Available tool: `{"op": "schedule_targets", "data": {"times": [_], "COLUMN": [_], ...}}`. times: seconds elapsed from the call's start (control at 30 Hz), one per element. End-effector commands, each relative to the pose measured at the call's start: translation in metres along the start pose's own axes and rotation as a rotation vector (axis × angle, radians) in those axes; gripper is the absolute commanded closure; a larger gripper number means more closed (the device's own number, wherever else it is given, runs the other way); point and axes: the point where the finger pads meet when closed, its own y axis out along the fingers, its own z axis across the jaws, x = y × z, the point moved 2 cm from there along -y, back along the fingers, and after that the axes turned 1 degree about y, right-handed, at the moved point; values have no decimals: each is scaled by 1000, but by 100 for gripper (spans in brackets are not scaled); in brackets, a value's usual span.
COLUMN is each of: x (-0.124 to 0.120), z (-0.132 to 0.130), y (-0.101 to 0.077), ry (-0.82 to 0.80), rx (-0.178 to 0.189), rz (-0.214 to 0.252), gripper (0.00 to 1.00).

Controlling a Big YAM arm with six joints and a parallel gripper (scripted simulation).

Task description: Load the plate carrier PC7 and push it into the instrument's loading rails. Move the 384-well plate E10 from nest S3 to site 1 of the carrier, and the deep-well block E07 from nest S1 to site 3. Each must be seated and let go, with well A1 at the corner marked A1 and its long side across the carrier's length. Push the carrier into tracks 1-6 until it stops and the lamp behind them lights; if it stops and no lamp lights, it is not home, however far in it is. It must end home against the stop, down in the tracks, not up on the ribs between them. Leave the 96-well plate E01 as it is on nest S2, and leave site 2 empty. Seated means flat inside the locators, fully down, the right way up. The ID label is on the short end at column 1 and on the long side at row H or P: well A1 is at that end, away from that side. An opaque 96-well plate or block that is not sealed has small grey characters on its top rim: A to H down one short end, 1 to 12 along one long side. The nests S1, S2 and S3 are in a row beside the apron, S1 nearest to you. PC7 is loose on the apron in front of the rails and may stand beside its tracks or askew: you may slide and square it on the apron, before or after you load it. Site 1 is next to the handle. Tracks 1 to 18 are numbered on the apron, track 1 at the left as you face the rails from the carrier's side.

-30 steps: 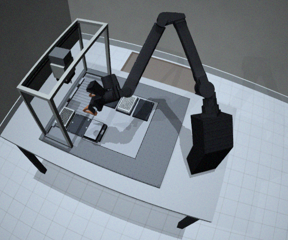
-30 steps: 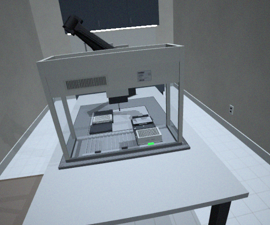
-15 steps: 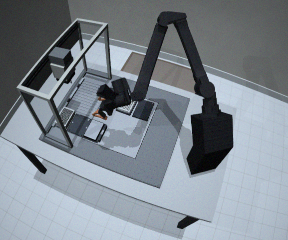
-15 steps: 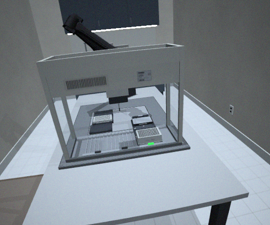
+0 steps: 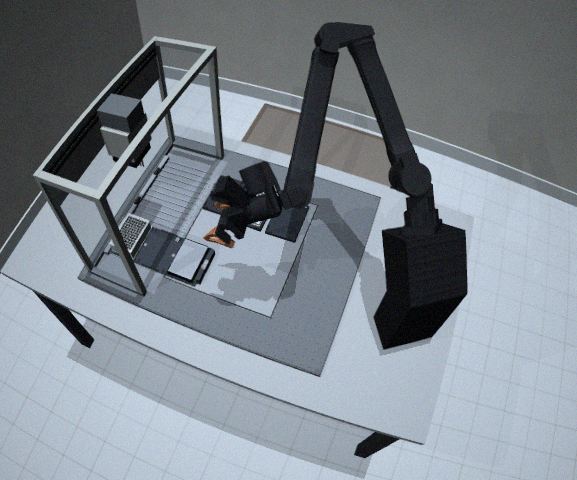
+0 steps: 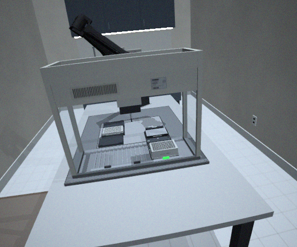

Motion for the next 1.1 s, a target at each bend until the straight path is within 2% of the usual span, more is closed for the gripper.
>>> {"op": "schedule_targets", "data": {"times": [0.0,0.3,0.37,0.5,0.57,0.7,0.83,0.97,1.0,1.03,1.07], "x": [18,-2,-18,-28,-28,-37,-27,-33,-33,-22,-39], "z": [-10,-14,-4,-4,-4,-5,5,-4,-4,-20,-22], "y": [9,34,41,52,52,62,59,66,66,61,48], "ry": [51,58,37,38,38,38,29,41,41,98,103], "rx": [-21,-28,-17,-19,-19,-21,-3,-18,-18,-40,-49], "rz": [-8,291,378,510,510,643,759,903,903,879,901], "gripper": [0,0,0,0,0,0,0,0,0,0,0]}}
